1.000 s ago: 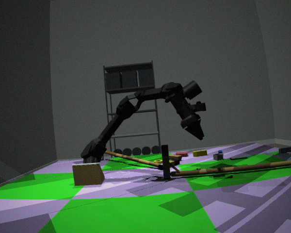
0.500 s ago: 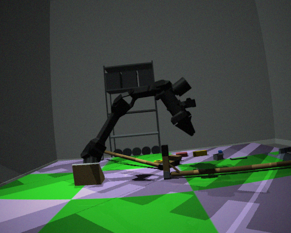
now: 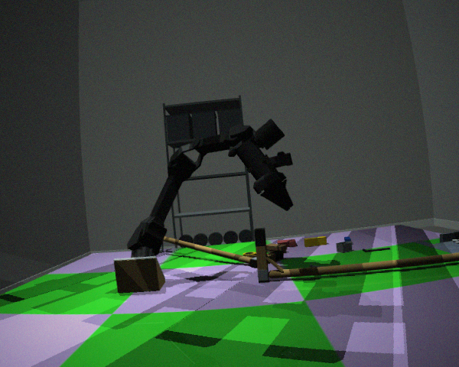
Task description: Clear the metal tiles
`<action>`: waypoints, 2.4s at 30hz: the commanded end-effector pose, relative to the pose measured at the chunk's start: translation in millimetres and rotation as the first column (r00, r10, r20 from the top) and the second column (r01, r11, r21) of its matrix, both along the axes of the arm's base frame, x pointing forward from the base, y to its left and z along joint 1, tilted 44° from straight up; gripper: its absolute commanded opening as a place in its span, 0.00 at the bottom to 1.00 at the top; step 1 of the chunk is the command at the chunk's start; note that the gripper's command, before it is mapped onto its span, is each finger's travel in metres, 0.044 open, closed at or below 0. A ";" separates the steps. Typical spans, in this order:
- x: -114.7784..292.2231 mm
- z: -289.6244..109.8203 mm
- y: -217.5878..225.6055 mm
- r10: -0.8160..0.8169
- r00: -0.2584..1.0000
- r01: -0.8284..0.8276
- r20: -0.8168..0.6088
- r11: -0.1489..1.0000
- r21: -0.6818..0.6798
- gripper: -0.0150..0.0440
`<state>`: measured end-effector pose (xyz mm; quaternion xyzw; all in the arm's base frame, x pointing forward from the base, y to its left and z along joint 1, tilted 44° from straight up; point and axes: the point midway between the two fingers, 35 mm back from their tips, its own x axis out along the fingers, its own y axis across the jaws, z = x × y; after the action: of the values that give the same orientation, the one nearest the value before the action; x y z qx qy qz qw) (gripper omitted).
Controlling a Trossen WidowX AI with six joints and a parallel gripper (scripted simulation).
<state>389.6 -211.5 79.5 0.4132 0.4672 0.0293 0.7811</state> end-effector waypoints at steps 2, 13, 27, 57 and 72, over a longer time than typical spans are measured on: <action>-13.2 5.9 3.0 0.002 1.000 -0.002 0.021 1.000 -0.007 1.00; -40.2 13.2 11.5 0.000 0.999 0.000 0.050 1.000 -0.017 1.00; -74.3 18.2 25.8 -0.002 0.996 0.005 0.087 0.999 -0.033 1.00; -106.2 -9.2 67.4 -0.005 0.992 0.011 0.127 0.999 -0.050 1.00; -95.6 -22.3 74.6 -0.004 0.992 0.010 0.125 0.999 -0.052 1.00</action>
<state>291.8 -139.7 63.7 0.3879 0.4123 0.0418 0.8233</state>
